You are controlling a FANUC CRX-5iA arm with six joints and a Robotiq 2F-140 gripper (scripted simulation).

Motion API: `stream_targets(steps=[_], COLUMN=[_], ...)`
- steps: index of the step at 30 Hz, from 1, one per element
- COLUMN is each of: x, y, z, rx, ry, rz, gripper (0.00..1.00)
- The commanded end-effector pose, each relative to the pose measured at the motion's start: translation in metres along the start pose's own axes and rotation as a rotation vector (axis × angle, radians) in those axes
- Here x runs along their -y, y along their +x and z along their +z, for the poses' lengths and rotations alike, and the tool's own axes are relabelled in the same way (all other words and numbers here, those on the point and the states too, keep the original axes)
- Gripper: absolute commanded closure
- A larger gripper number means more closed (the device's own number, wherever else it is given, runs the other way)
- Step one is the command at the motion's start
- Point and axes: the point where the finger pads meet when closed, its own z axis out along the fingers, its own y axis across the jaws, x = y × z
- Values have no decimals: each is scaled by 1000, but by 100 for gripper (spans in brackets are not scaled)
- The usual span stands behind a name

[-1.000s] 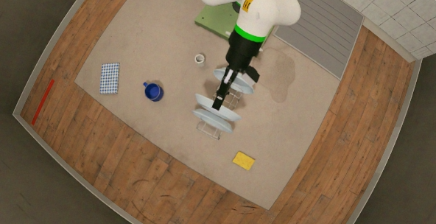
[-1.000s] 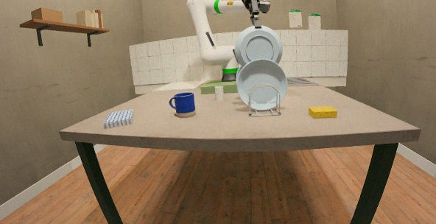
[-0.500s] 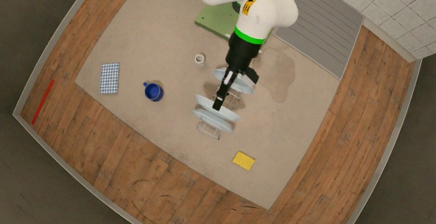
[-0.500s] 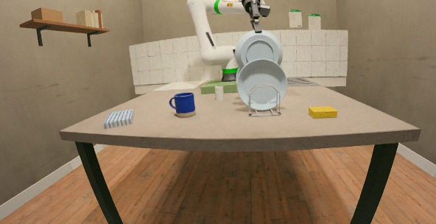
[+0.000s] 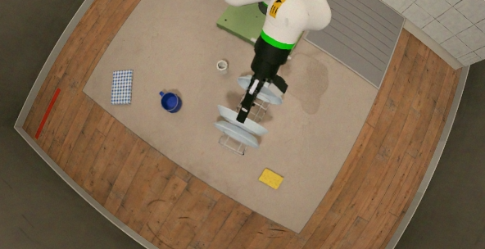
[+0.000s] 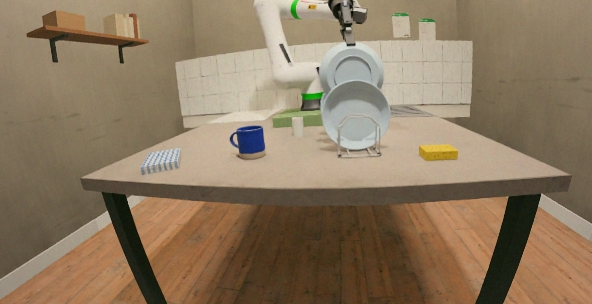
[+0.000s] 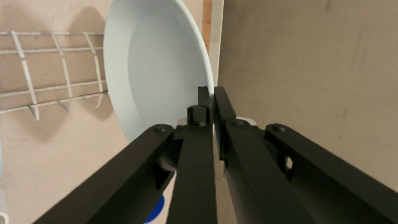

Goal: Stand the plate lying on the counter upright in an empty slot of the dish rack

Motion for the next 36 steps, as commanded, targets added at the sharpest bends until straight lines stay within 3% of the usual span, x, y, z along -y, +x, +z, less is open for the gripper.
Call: stream_targets(steps=[1,36], x=[-1,19], y=[0,0], z=[-1,20], rx=[-1,-1], ry=[-2,-2], rz=[0,0], gripper=[90,90])
